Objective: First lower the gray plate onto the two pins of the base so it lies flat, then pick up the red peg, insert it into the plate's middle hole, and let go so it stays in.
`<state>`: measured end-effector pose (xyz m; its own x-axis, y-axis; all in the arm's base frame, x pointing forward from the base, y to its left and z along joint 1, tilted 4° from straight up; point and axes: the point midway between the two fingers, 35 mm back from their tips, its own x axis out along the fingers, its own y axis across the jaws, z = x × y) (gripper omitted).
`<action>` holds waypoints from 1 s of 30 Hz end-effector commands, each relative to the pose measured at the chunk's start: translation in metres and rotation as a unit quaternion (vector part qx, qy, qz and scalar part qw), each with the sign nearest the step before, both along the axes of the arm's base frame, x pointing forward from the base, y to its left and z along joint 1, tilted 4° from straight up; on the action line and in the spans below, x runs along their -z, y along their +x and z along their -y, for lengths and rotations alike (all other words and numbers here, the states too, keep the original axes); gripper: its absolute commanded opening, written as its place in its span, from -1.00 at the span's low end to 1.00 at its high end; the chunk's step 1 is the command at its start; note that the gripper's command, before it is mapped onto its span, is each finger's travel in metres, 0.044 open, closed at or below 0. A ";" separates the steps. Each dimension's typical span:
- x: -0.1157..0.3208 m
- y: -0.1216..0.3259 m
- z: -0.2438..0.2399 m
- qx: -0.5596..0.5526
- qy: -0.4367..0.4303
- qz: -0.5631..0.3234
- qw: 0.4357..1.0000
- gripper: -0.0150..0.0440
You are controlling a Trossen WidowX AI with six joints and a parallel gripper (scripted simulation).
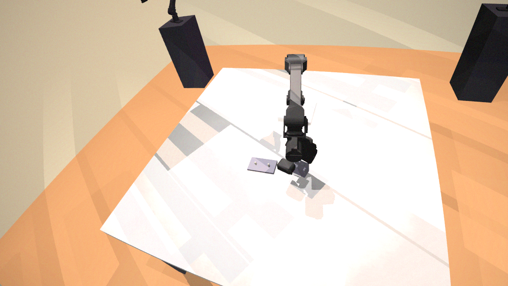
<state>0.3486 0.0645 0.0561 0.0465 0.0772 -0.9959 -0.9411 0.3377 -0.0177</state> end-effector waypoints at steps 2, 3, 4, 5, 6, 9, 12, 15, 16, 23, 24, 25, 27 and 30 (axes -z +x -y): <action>0.010 -0.002 -0.001 0.002 0.001 -0.003 1.000 1.00; 0.012 -0.002 -0.001 0.002 0.001 -0.003 1.000 1.00; 0.014 -0.002 -0.001 0.002 0.001 -0.003 1.000 1.00; 0.015 -0.002 -0.001 0.002 0.001 -0.003 1.000 1.00; 0.017 -0.002 -0.001 0.002 0.001 -0.003 1.000 1.00; 0.020 -0.002 -0.002 0.002 0.001 -0.003 1.000 1.00; 0.021 -0.002 -0.002 0.002 0.001 -0.003 1.000 0.82; 0.021 -0.002 -0.002 0.002 0.001 -0.003 1.000 0.56; 0.021 -0.002 -0.002 0.002 0.001 -0.003 1.000 0.47; 0.021 -0.002 -0.002 0.002 0.001 -0.003 1.000 -0.02; 0.021 -0.002 -0.002 0.002 0.001 -0.003 1.000 -0.05; 0.021 -0.002 -0.002 0.002 0.001 -0.003 1.000 -0.07; 0.021 -0.002 -0.002 0.002 0.001 -0.003 1.000 -0.11; 0.020 -0.002 -0.002 0.003 0.001 -0.002 1.000 -0.31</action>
<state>0.3465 0.0657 0.0359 0.0406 0.0772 -0.9962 -0.9411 0.3378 -0.0122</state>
